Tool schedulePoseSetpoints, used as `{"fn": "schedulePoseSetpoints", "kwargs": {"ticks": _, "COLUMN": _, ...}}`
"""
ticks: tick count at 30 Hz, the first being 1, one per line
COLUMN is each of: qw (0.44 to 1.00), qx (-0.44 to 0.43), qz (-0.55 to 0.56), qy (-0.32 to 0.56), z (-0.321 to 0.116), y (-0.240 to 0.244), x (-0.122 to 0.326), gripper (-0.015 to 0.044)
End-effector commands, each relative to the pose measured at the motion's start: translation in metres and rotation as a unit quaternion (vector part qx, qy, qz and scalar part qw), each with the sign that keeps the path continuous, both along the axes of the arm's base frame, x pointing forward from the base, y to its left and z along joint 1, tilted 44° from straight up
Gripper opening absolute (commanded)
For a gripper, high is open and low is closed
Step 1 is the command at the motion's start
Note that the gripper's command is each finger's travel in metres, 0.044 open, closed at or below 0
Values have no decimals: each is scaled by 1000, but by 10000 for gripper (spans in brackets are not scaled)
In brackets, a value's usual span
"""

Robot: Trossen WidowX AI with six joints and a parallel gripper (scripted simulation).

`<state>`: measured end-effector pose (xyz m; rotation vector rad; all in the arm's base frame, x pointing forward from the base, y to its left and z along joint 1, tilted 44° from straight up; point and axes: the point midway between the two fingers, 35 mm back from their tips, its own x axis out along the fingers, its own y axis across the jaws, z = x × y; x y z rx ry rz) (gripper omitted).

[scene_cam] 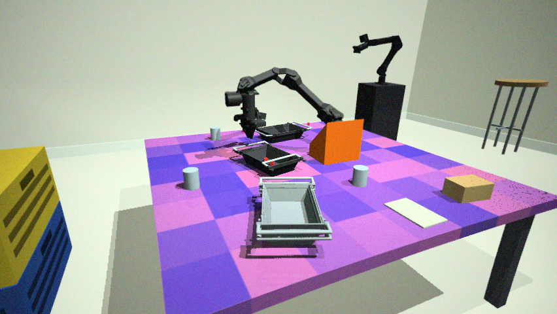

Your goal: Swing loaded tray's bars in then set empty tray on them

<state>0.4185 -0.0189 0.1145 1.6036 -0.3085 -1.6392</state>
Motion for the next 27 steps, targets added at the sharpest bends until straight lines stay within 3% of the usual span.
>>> {"fn": "schedulePoseSetpoints", "kwargs": {"ticks": 1, "qw": 1000, "qx": -2, "qz": -2, "qy": -7, "z": -2, "y": -4, "x": 3, "gripper": 86}}
{"fn": "schedulePoseSetpoints", "kwargs": {"ticks": 14, "qw": 1000, "qx": -3, "qz": -2, "qy": -7, "z": -39, "y": -40, "x": 9, "gripper": 86}}
{"fn": "schedulePoseSetpoints", "kwargs": {"ticks": 27, "qw": 1000, "qx": -2, "qz": -2, "qy": -7, "z": -32, "y": -6, "x": -2, "gripper": 86}}
